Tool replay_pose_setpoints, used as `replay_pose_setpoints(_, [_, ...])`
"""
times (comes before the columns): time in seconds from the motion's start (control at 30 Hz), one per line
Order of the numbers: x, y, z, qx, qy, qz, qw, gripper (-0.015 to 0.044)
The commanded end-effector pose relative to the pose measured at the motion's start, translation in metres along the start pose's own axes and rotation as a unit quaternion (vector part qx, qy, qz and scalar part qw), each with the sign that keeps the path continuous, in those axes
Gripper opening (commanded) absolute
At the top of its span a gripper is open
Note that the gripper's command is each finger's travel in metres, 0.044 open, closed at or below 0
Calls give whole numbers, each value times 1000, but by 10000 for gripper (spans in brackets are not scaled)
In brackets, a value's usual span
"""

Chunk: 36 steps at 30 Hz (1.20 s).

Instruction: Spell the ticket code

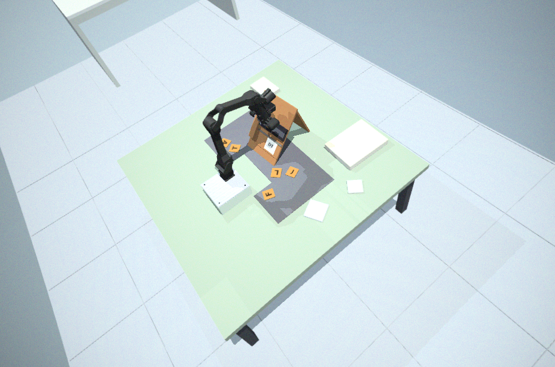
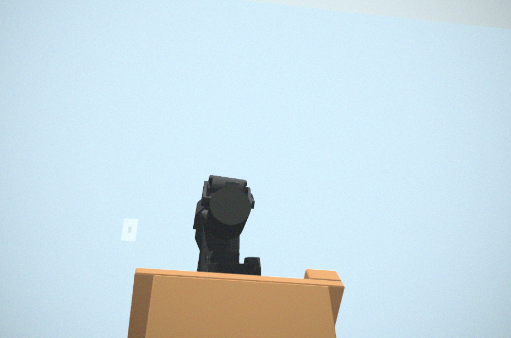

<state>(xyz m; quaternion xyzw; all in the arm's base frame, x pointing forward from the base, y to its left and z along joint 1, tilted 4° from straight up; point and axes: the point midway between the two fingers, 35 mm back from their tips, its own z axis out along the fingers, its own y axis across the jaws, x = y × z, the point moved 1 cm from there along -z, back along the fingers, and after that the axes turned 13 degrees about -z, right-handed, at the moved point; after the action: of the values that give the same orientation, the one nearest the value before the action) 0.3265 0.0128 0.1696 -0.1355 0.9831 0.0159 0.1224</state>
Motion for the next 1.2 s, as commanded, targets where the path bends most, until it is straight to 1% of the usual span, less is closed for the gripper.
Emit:
replay_pose_setpoints(0.0, [-2,0,3,-2,1,-2,1000,0])
replay_pose_setpoints(1.17, [-13,-3,17,-2,1,-2,1000,0])
